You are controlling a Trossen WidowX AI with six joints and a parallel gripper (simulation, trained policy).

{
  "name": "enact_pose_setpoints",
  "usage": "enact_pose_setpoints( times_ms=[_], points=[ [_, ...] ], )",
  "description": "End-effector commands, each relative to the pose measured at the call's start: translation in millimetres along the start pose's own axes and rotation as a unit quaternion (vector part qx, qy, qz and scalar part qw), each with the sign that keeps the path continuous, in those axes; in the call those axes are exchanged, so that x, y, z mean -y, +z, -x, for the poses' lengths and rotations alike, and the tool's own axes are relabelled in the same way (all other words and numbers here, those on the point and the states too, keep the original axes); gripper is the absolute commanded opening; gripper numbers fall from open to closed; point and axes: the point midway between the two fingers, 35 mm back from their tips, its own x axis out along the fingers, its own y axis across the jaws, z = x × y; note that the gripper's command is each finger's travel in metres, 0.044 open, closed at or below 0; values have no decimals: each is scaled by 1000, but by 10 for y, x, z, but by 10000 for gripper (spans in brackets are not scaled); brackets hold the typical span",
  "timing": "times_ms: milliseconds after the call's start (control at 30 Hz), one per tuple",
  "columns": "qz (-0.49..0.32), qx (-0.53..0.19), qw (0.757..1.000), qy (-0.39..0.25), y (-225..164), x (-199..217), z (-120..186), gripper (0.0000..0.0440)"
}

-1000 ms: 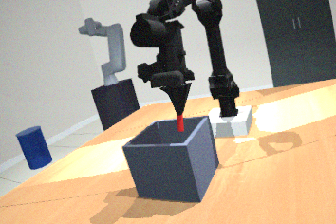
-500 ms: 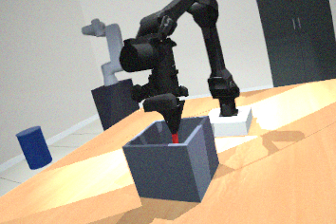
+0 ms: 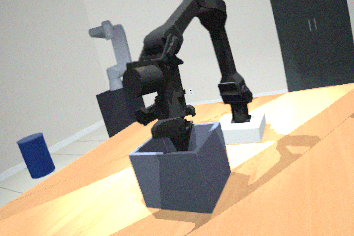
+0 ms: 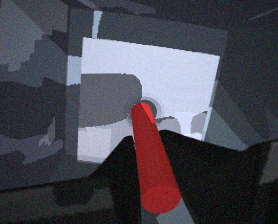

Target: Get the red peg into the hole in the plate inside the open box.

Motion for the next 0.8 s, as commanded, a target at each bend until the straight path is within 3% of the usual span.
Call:
enact_pose_setpoints(
  times_ms=[0, 67, 233, 767],
  points=[
    [7, -3, 1000, -13, 0, 29, -94, 84],
    [11, -3, 1000, -13, 16, 10, -112, 115],
    [13, -12, 1000, -9, 45, -23, -50, 111],
    [2, -77, 995, 64, 120, -239, 398, 176]
  ],
)
